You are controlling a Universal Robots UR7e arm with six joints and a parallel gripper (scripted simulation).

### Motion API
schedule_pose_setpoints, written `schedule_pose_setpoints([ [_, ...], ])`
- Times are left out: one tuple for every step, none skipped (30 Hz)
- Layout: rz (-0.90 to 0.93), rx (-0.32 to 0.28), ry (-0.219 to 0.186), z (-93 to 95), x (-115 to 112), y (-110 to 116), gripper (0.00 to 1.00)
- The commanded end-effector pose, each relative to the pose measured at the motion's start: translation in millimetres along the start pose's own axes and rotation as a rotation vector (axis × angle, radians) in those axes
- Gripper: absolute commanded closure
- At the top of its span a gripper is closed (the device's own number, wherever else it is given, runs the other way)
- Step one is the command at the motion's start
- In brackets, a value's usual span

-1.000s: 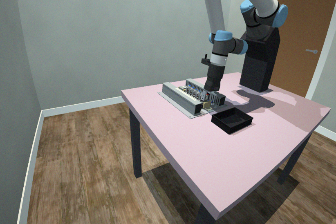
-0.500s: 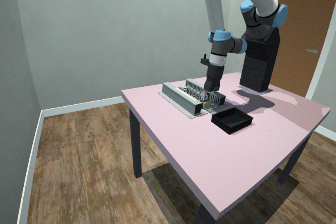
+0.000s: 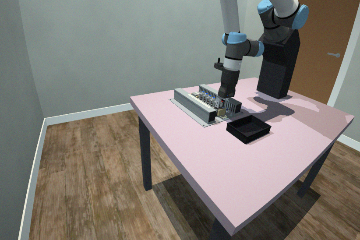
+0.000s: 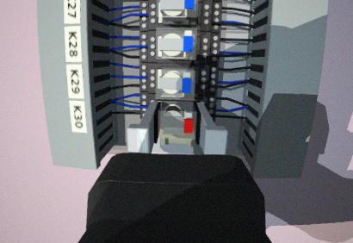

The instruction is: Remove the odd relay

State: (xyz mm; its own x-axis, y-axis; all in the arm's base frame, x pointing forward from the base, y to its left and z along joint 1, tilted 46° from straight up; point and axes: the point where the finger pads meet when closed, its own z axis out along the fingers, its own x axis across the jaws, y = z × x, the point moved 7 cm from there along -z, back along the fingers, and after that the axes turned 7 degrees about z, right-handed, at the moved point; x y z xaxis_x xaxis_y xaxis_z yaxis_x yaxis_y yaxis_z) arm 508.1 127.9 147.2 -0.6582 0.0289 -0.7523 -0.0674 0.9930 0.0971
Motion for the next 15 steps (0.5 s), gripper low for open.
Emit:
schedule_pose_setpoints([
  [0.0,0.001,0.005,-0.4,-0.9,0.2,1.0],
  [0.0,0.001,0.005,-0.4,-0.9,0.2,1.0],
  [0.0,0.001,0.006,-0.4,-1.0,0.2,1.0],
  [0.0,0.001,0.007,-0.3,-1.1,0.2,1.0],
  [0.0,0.001,0.009,-0.3,-1.2,0.2,1.0],
  [0.0,0.001,0.011,-0.3,-1.5,0.3,1.0],
  [0.0,0.001,0.011,-0.3,-1.5,0.3,1.0],
  [0.0,0.001,0.011,-0.3,-1.5,0.3,1.0],
  [0.0,0.002,0.014,-0.3,-1.8,0.3,1.0],
  [0.0,0.002,0.017,-0.3,-2.1,0.3,1.0],
  [0.0,0.002,0.02,-0.3,-2.4,0.4,1.0],
  [0.0,0.003,0.024,-0.4,-2.7,0.4,1.0],
  [0.0,0.003,0.026,-0.4,-3.0,0.5,1.0],
  [0.0,0.003,0.029,-0.4,-3.2,0.5,1.0],
  [0.0,0.004,0.03,-0.4,-3.4,0.5,1.0],
])
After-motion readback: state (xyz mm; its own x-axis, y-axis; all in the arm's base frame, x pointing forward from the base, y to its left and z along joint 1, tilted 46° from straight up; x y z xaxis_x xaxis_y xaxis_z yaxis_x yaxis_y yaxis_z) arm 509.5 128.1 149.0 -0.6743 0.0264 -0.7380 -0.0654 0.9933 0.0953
